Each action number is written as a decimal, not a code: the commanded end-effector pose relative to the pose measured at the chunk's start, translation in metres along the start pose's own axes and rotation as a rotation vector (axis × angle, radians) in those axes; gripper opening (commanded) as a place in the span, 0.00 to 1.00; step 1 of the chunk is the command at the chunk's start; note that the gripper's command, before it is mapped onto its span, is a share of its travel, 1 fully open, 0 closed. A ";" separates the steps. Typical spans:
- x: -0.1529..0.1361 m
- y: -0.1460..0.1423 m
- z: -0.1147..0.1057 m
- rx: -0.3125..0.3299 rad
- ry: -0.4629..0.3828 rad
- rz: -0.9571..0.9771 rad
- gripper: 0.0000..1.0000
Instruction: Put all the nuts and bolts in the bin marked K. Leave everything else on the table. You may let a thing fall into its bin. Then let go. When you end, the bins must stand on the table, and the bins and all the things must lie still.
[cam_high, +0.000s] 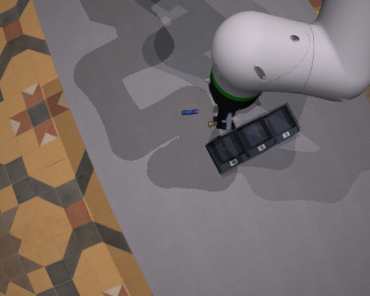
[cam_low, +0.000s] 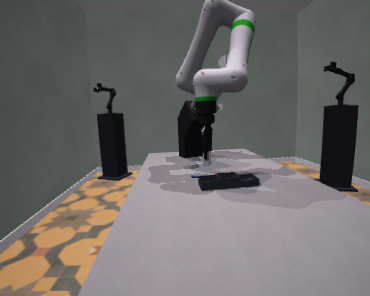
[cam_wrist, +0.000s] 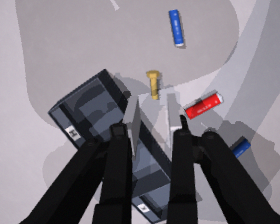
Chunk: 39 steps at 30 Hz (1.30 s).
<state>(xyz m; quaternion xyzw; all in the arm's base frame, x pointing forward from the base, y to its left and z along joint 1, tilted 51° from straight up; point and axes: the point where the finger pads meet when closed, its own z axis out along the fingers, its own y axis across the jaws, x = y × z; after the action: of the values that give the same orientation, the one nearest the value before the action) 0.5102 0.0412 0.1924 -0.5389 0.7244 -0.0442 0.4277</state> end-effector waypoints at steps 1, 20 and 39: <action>0.000 0.000 0.000 0.000 0.000 0.000 0.18; 0.000 0.000 0.060 0.000 0.000 0.000 0.18; 0.000 0.000 0.073 0.000 0.000 0.000 0.18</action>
<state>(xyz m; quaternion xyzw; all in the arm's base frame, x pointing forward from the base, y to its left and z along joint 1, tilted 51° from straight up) 0.5590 0.0702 0.1465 -0.5389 0.7244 -0.0442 0.4277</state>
